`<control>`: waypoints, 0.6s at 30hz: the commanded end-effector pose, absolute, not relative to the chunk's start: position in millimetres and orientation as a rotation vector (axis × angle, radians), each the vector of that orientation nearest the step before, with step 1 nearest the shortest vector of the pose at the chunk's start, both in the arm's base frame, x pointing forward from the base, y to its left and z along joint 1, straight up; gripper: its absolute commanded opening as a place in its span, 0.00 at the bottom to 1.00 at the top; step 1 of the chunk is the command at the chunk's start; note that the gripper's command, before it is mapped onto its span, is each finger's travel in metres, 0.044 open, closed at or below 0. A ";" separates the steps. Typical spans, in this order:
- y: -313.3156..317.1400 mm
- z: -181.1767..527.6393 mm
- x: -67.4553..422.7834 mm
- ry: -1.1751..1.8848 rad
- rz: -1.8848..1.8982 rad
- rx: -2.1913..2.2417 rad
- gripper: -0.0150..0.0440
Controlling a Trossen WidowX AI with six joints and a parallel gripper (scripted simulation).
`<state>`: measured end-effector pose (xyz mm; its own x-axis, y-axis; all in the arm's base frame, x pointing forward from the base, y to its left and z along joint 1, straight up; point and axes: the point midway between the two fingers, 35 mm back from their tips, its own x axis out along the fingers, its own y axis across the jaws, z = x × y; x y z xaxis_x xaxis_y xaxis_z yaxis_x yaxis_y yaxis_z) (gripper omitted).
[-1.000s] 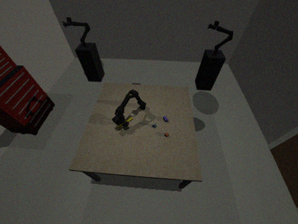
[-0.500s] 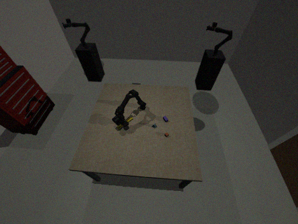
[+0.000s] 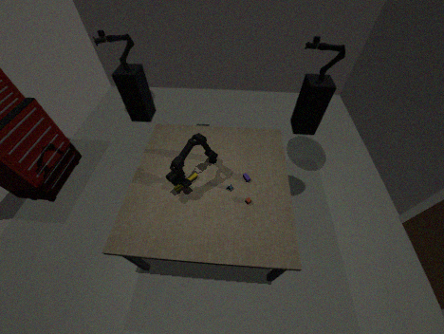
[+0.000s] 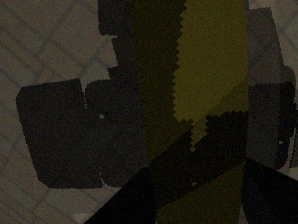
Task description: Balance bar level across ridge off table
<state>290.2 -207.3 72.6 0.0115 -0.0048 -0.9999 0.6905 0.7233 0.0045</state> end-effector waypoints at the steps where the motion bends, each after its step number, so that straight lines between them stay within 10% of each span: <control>1: -209.0 85.9 292.4 1.461 -0.596 0.589 0.25; 18: -207.9 129.9 290.6 1.461 -0.596 0.586 0.25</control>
